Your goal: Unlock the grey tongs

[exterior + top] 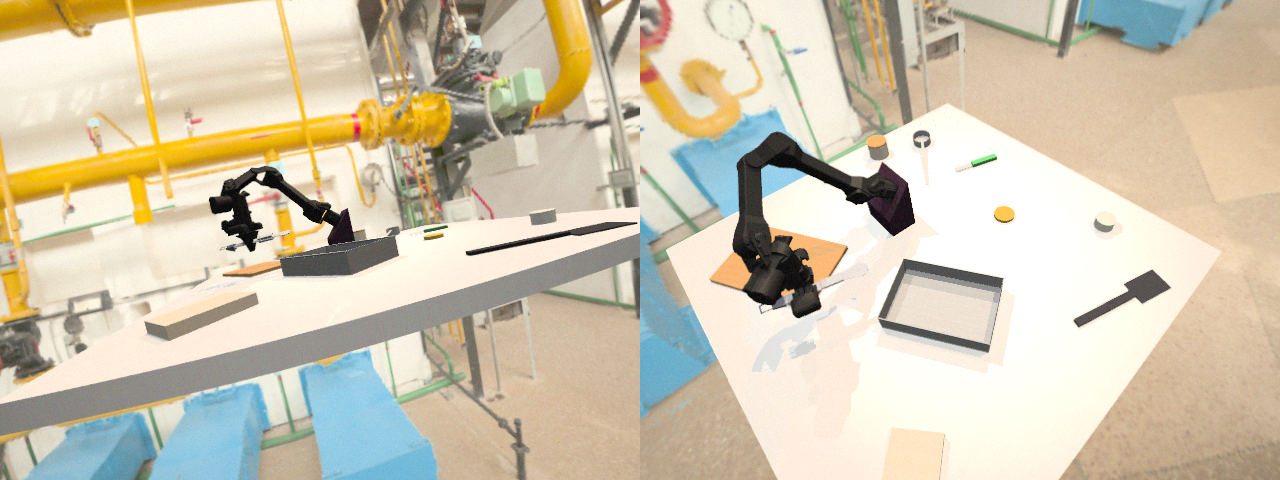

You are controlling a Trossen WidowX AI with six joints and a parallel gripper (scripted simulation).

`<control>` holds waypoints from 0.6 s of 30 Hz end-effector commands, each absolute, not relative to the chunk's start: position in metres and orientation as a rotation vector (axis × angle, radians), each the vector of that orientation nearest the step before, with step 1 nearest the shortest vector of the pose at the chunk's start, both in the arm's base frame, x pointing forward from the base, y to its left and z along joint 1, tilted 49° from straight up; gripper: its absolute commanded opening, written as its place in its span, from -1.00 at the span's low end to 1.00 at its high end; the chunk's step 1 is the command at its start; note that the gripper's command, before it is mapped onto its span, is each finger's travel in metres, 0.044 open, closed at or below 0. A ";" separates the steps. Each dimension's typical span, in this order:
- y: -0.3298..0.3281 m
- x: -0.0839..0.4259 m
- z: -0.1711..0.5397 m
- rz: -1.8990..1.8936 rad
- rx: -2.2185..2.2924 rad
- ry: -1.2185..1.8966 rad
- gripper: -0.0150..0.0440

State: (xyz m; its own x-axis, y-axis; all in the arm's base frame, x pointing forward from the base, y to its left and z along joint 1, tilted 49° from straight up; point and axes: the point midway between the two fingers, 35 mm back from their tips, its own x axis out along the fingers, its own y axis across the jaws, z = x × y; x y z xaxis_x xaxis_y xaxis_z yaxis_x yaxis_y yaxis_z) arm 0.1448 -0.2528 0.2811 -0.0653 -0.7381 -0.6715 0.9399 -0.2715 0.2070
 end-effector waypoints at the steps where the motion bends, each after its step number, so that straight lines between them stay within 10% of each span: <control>1: -0.259 0.131 0.280 -1.679 0.866 0.330 -1.00; 18: -0.276 0.077 0.278 -1.727 1.033 0.266 -1.00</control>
